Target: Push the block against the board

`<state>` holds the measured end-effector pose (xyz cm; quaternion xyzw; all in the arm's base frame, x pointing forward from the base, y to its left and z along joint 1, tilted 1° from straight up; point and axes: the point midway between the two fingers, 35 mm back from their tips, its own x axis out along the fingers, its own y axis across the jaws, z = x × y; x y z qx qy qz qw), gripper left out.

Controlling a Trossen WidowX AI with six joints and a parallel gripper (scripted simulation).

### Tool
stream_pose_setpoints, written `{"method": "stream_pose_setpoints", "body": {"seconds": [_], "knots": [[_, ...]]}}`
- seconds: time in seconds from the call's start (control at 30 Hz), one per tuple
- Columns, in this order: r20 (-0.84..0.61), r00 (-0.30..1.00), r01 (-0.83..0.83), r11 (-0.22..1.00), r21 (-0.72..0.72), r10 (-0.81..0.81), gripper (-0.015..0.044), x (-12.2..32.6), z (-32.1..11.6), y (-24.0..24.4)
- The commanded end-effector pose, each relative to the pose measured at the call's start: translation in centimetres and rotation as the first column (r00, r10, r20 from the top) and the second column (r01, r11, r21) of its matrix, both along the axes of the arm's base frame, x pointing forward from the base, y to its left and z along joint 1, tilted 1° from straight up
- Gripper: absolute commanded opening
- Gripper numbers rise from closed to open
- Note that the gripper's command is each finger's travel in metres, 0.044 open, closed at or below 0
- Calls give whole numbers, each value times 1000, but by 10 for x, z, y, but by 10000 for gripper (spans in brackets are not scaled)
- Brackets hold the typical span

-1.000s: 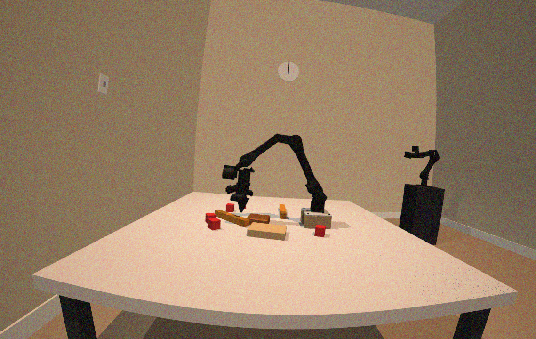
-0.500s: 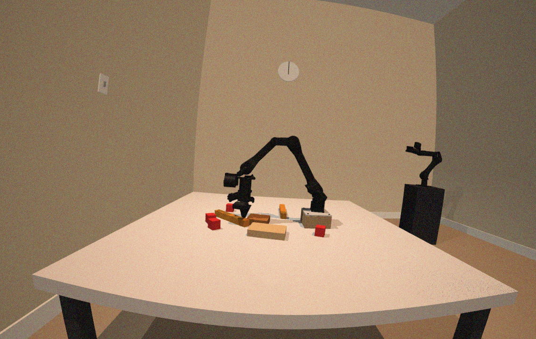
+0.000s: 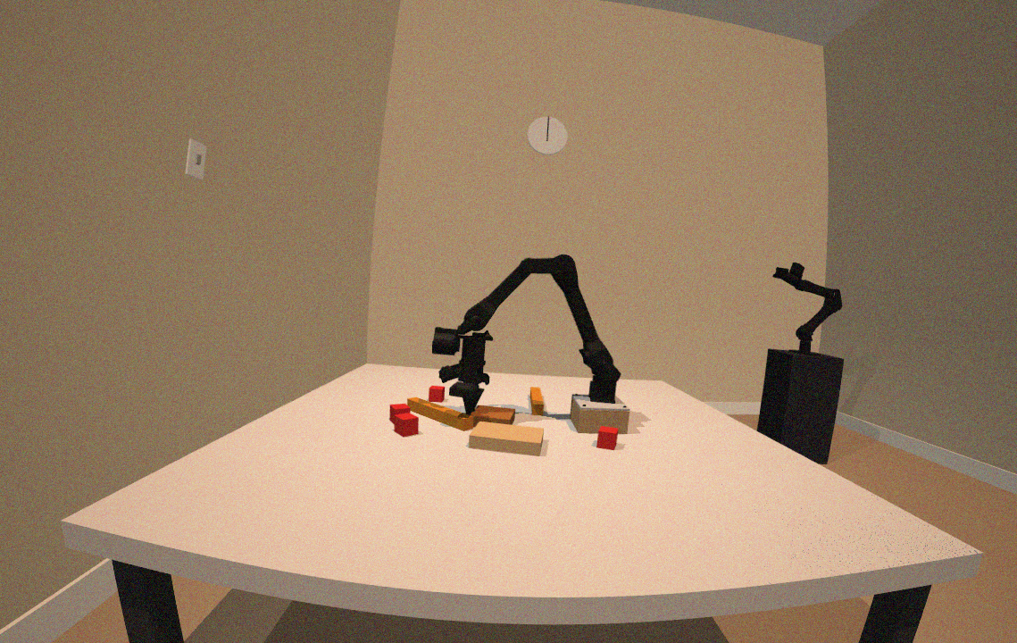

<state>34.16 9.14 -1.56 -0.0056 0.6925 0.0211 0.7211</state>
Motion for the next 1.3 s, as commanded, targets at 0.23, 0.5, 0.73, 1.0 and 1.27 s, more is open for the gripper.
{"method": "stream_pose_setpoints", "body": {"seconds": [0.23,0.5,0.73,1.0,1.27], "knots": [[-18,1000,3,1000,1,-3,0,-24,-4,-1],[-19,1000,3,1000,1,-3,0,-37,-5,-1],[-20,1000,3,1000,0,-3,0,-46,-6,-2],[-19,1000,3,1000,1,-3,0,-36,-5,-1],[-18,1000,3,1000,1,-3,0,-23,-5,-1]]}}
